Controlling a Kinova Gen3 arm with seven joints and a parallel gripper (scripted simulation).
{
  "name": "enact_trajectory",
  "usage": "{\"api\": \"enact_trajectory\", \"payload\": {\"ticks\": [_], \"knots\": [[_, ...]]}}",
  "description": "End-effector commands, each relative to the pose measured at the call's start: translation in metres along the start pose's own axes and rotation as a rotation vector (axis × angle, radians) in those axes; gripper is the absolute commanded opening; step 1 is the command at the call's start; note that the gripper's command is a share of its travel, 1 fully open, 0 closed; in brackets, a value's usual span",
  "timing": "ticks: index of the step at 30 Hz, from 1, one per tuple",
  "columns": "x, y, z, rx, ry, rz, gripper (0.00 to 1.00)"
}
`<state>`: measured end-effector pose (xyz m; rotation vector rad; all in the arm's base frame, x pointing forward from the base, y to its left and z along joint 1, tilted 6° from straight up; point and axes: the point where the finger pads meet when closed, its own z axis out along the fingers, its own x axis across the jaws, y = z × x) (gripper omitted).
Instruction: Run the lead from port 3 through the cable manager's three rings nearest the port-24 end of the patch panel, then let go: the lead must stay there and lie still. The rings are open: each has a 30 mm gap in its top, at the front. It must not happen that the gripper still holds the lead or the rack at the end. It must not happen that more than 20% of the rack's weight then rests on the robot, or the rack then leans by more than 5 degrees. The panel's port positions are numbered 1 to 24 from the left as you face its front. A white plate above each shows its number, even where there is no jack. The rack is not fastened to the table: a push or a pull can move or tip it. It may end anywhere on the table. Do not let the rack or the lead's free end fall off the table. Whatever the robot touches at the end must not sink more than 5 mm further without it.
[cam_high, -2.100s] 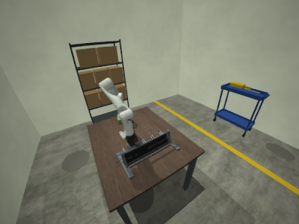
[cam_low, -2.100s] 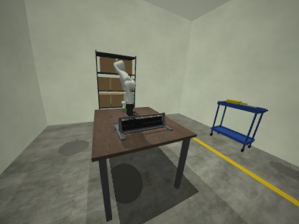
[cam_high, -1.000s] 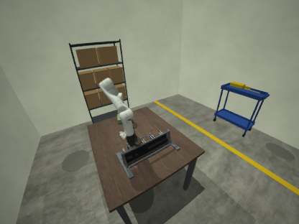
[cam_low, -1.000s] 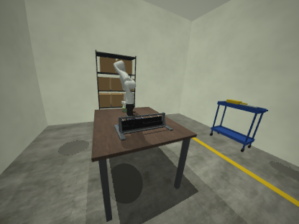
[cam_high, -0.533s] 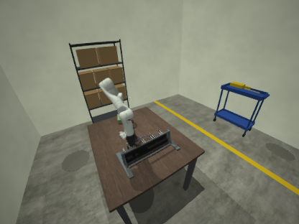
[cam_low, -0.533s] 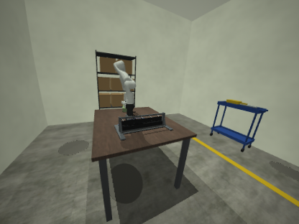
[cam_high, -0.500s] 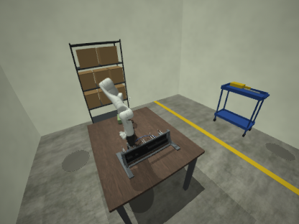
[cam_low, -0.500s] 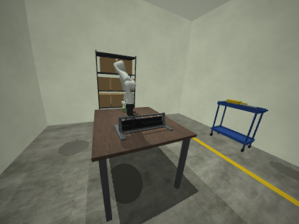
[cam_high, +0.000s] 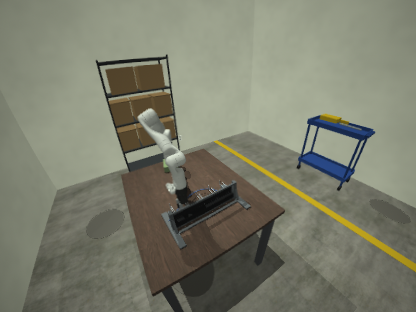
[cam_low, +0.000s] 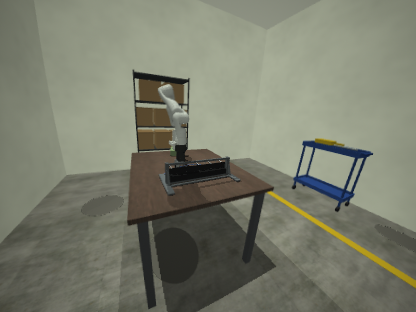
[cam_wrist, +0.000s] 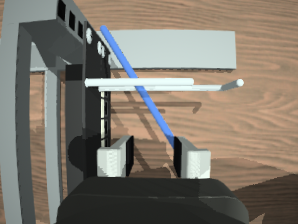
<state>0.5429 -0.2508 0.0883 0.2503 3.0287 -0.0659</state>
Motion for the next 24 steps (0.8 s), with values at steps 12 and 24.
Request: {"api": "enact_trajectory", "payload": {"ticks": [12,24], "knots": [[-0.001,-0.001,-0.024,0.004,0.001,-0.007,0.67],[-0.001,-0.001,-0.056,0.004,0.001,-0.007,0.67]]}}
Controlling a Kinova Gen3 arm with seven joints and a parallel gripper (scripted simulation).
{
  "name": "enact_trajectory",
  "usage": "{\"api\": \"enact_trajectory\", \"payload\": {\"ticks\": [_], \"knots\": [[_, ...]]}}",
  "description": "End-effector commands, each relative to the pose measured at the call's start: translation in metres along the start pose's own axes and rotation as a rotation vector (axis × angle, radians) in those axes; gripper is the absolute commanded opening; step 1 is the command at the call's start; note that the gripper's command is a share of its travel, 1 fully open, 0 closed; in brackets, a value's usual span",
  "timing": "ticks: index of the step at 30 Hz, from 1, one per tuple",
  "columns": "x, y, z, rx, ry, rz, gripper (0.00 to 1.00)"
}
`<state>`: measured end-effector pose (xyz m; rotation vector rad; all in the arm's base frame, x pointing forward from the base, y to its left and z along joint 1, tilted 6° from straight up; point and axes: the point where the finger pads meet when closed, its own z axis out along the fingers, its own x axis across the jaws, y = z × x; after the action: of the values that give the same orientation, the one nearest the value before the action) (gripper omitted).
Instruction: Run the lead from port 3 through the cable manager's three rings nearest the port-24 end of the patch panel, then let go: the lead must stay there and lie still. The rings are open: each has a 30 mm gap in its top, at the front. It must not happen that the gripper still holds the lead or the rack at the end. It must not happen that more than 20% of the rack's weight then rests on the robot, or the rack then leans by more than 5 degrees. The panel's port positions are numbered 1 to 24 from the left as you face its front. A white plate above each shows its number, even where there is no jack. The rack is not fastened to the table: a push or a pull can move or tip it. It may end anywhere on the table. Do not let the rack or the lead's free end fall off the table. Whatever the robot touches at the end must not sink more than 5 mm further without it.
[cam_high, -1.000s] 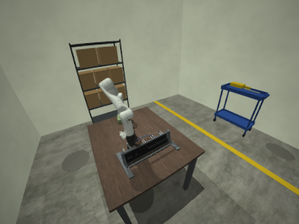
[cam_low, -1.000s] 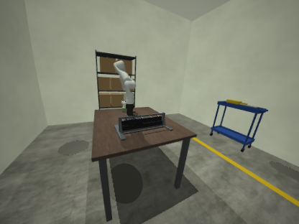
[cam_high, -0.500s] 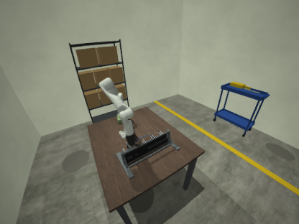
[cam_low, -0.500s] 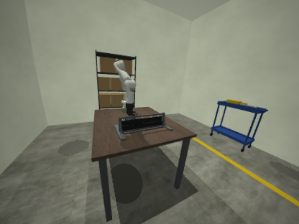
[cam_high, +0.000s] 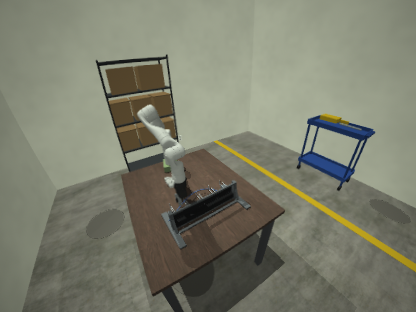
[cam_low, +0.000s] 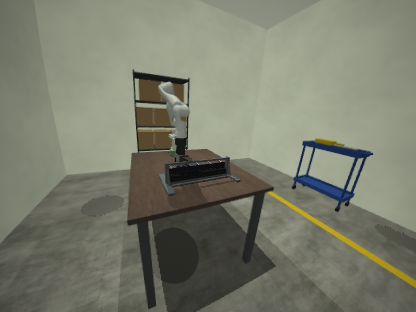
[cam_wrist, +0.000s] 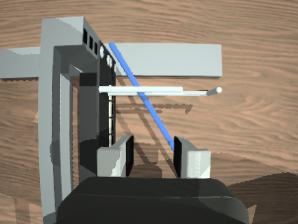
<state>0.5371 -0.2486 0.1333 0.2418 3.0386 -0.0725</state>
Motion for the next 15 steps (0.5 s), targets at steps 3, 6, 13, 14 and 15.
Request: {"api": "enact_trajectory", "payload": {"ticks": [3,6,13,14,15], "knots": [[-0.002,-0.001,-0.019,-0.001,-0.008,0.000,0.67],[-0.002,-0.001,-0.026,-0.001,-0.008,0.000,0.67],[-0.002,-0.001,-0.034,-0.001,-0.008,0.000,0.67],[-0.002,-0.001,-0.034,-0.001,-0.008,0.000,0.67],[-0.002,-0.001,-0.034,-0.001,-0.008,0.000,0.67]]}}
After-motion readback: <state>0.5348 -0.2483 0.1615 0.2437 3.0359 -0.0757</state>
